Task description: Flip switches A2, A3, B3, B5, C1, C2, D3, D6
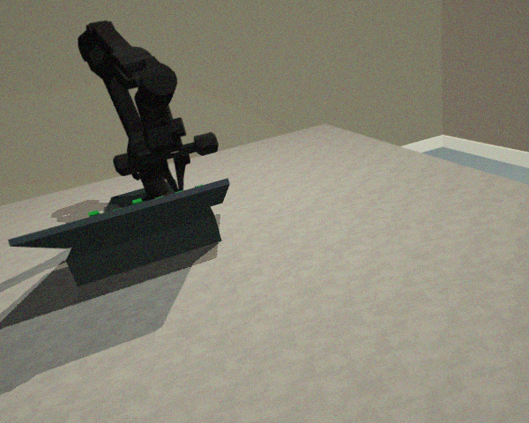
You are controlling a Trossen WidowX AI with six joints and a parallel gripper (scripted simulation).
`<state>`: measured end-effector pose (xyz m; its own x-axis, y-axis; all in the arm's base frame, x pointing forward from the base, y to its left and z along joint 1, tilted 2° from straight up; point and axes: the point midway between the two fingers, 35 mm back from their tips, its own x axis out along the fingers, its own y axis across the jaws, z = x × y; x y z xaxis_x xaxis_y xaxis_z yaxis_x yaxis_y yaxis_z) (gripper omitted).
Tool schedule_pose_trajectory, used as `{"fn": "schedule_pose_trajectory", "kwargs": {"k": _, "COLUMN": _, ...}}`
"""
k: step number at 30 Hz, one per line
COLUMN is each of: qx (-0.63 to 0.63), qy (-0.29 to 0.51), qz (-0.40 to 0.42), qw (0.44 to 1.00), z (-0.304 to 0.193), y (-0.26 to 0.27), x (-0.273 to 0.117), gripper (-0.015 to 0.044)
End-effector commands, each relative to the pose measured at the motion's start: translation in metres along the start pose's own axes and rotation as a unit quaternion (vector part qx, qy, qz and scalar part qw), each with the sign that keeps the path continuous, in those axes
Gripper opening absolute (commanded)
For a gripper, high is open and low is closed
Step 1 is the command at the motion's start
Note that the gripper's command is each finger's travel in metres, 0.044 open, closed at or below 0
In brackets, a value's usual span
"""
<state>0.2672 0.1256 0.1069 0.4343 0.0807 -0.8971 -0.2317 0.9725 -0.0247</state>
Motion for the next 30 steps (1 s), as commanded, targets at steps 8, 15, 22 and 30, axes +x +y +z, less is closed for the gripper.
{"fn": "schedule_pose_trajectory", "kwargs": {"k": 8, "qx": -0.001, "qy": -0.013, "qz": 0.003, "qw": 1.000, "z": -0.002, "y": 0.000, "x": -0.063, "gripper": 0.0000}}
{"fn": "schedule_pose_trajectory", "kwargs": {"k": 15, "qx": -0.001, "qy": -0.011, "qz": 0.002, "qw": 1.000, "z": -0.036, "y": -0.021, "x": -0.064, "gripper": 0.0000}}
{"fn": "schedule_pose_trajectory", "kwargs": {"k": 22, "qx": -0.002, "qy": -0.011, "qz": 0.001, "qw": 1.000, "z": -0.061, "y": -0.034, "x": -0.061, "gripper": 0.0000}}
{"fn": "schedule_pose_trajectory", "kwargs": {"k": 30, "qx": -0.002, "qy": -0.024, "qz": 0.001, "qw": 1.000, "z": -0.061, "y": -0.034, "x": -0.026, "gripper": 0.0000}}
